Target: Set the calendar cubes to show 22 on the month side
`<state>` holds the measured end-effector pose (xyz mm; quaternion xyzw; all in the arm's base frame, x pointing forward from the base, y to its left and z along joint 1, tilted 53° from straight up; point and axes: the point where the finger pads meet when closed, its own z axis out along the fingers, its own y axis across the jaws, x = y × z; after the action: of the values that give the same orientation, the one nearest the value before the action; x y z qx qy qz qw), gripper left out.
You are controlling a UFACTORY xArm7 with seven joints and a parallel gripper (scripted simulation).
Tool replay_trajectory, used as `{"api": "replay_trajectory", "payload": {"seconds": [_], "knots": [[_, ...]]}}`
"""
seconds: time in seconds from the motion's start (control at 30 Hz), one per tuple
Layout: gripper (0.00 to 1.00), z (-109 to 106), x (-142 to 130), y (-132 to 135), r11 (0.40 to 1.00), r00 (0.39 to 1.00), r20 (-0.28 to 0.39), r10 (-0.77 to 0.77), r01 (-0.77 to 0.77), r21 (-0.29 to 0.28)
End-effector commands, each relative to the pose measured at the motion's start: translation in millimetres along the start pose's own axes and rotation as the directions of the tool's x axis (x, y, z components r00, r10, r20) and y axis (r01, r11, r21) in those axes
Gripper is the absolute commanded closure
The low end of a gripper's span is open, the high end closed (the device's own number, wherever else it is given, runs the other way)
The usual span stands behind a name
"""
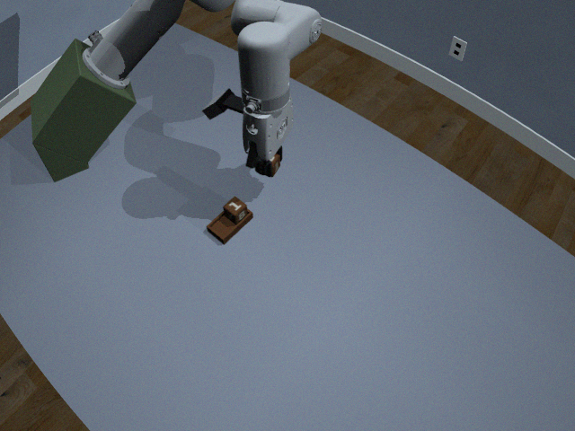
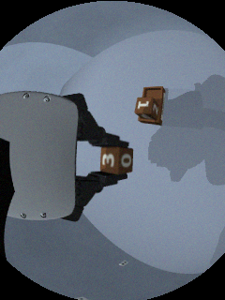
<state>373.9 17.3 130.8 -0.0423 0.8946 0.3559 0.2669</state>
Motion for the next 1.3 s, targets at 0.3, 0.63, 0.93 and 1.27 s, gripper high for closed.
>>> {"api": "replay_trajectory", "payload": {"seconds": [0.3, 0.63, 0.93, 1.27], "knots": [[0.71, -41.5, -0.7, 1.1, 1.0, 1.0, -0.001, 0.0, 0.0, -0.001], [0.71, -41.7, -0.5, -2.1, 0.999, 0.999, -0.001, 0.05, -0.05, -0.001], [0.71, -43.1, 1.6, -23.5, 0.927, 0.927, -0.003, 0.375, -0.375, -0.003], [0.71, -44.8, 5.9, -47.3, 0.738, 0.738, -0.004, 0.675, -0.675, -0.002]]}}
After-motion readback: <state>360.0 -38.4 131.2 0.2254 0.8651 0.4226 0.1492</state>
